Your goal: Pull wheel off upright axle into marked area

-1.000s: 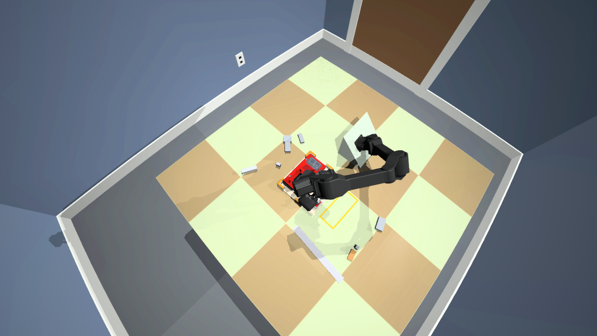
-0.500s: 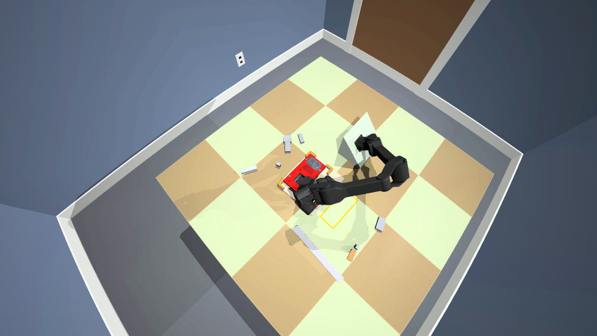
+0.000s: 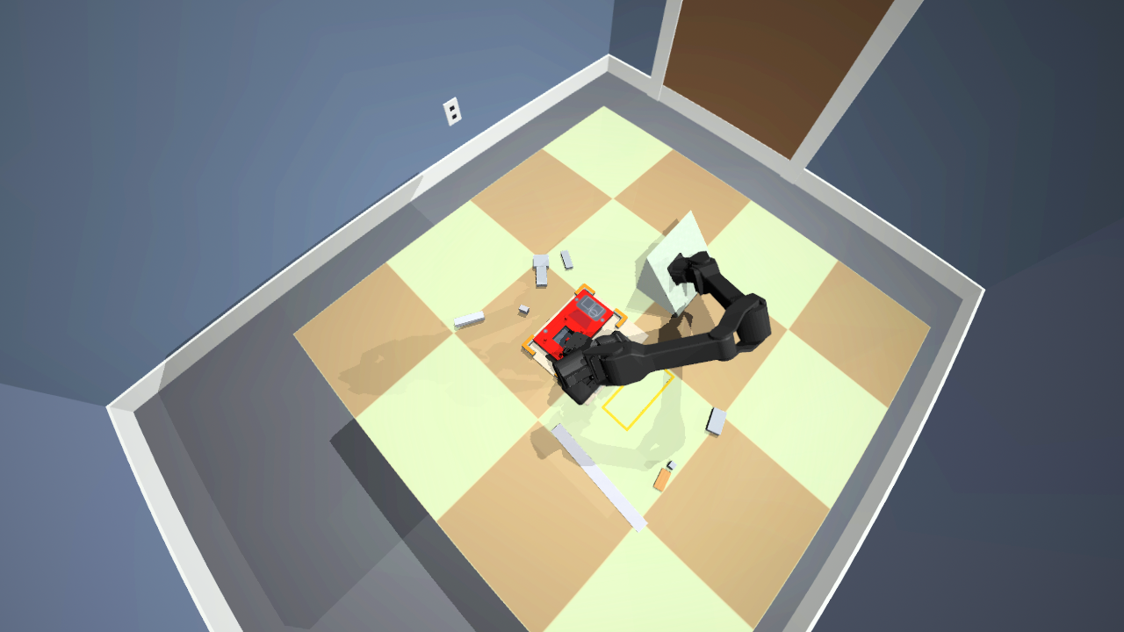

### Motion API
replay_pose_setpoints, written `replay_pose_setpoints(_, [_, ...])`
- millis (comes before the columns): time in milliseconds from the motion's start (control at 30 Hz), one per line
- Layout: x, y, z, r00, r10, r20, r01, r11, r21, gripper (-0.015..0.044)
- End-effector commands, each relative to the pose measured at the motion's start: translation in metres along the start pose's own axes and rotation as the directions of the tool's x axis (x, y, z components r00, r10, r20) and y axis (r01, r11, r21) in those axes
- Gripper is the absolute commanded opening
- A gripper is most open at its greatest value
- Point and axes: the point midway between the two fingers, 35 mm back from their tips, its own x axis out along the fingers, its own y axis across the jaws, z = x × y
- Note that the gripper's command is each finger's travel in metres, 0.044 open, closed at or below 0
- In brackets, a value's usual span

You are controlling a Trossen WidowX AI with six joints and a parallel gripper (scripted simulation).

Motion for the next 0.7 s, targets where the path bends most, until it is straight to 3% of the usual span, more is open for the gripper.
replay_pose_setpoints(0, [-0.0003, -0.0004, -0.0002, 1.000, -0.002, 0.000, 0.002, 1.000, -0.001, 0.0089])
replay_pose_setpoints(133, [-0.0012, -0.0003, -0.0002, 1.000, -0.002, 0.000, 0.002, 1.000, -0.001, 0.0000])
replay_pose_setpoints(667, [-0.0065, 0.0000, 0.0000, 1.000, 0.000, 0.000, 0.000, 1.000, 0.000, 0.0000])
